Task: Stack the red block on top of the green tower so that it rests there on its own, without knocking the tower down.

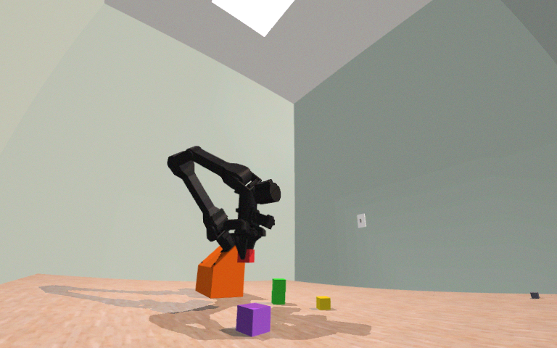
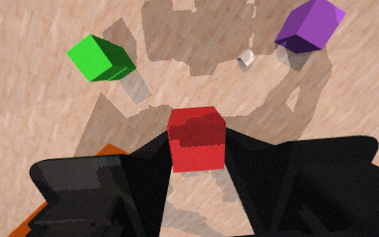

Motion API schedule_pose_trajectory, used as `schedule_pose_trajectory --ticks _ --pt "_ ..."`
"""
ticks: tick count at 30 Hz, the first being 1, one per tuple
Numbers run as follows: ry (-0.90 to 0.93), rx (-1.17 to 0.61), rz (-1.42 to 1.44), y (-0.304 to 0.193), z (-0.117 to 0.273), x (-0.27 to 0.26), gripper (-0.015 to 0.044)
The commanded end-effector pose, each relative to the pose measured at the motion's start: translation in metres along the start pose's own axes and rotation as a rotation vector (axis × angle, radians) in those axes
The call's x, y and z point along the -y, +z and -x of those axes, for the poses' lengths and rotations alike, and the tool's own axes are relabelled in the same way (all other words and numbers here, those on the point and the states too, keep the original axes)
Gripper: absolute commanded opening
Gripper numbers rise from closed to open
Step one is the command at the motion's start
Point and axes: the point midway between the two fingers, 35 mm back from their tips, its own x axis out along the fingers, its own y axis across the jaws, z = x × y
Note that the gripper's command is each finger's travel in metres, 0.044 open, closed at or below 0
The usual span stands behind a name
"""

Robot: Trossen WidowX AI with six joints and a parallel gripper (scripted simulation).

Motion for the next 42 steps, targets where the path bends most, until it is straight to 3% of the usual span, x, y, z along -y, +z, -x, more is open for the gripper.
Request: schedule_pose_trajectory --ticks 1,30,42 --pt "0.007 0.006 -0.006 0.012 0.001 -0.011 0.0" --pt "-0.011 -0.014 -0.008 0.072 -0.007 -0.114 0.0" --pt "-0.013 -0.016 -0.011 0.072 -0.024 -0.113 0.0"
